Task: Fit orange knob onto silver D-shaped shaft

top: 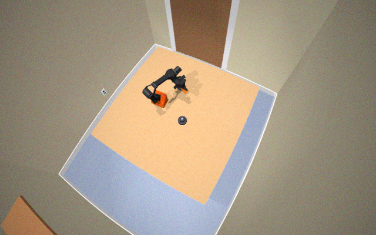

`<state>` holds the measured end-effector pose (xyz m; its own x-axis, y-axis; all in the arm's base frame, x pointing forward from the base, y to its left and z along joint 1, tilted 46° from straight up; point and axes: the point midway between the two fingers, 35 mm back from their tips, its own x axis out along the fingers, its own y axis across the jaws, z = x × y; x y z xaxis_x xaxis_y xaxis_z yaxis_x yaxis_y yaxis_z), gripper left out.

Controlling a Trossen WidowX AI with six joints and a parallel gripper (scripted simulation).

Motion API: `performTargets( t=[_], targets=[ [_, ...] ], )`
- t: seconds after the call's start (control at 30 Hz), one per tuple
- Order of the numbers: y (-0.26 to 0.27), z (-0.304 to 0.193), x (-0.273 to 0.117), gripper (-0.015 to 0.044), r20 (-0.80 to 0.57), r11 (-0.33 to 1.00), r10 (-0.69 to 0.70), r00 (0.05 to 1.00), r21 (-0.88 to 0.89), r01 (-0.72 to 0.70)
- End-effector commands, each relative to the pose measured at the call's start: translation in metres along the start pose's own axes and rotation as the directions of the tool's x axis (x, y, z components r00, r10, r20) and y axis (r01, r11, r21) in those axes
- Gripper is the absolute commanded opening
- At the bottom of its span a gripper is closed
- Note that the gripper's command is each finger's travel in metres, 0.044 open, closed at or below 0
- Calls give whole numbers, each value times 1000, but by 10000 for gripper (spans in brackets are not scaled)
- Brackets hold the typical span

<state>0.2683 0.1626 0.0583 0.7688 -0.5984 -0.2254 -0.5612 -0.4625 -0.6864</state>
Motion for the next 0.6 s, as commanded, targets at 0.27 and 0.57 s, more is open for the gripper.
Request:
performTargets(
  t=[0.27, 0.57],
  targets=[
    [14, -1, 18, 0, -2, 963, 269, 963, -2, -269],
    [26, -1, 33, 0, -3, 875, 484, 875, 0, -484]
  ],
)
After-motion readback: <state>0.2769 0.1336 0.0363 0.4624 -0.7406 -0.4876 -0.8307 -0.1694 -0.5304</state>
